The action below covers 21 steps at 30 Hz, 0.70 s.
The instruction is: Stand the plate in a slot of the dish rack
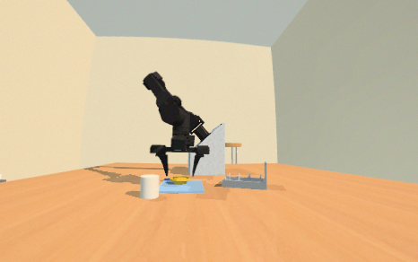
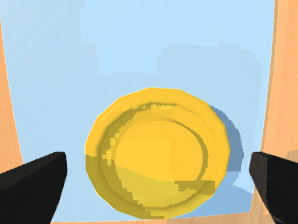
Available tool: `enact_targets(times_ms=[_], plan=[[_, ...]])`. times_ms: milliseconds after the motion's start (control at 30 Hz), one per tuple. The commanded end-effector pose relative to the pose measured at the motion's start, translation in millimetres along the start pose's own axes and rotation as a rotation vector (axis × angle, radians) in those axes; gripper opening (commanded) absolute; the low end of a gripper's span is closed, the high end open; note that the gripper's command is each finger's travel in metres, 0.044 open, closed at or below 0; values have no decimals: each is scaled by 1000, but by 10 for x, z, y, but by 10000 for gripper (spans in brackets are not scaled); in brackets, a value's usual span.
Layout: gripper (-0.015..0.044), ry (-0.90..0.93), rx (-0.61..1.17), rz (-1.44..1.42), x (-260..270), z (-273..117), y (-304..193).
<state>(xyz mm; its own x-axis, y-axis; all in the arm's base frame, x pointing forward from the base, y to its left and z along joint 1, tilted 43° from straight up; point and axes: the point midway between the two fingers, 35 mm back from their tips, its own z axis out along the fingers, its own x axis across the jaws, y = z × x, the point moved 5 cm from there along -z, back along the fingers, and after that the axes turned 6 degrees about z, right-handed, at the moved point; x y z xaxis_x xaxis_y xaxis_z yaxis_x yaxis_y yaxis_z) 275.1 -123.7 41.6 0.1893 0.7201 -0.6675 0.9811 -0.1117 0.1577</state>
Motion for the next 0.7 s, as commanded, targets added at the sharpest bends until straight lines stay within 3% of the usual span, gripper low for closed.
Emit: enact_targets(times_ms=[0, 300, 667], plan=[[400, 3, 3, -9, 8, 82, -17], [400, 1, 3, -9, -3, 201, -34], [355, 1, 3, -9, -3, 201, -34]])
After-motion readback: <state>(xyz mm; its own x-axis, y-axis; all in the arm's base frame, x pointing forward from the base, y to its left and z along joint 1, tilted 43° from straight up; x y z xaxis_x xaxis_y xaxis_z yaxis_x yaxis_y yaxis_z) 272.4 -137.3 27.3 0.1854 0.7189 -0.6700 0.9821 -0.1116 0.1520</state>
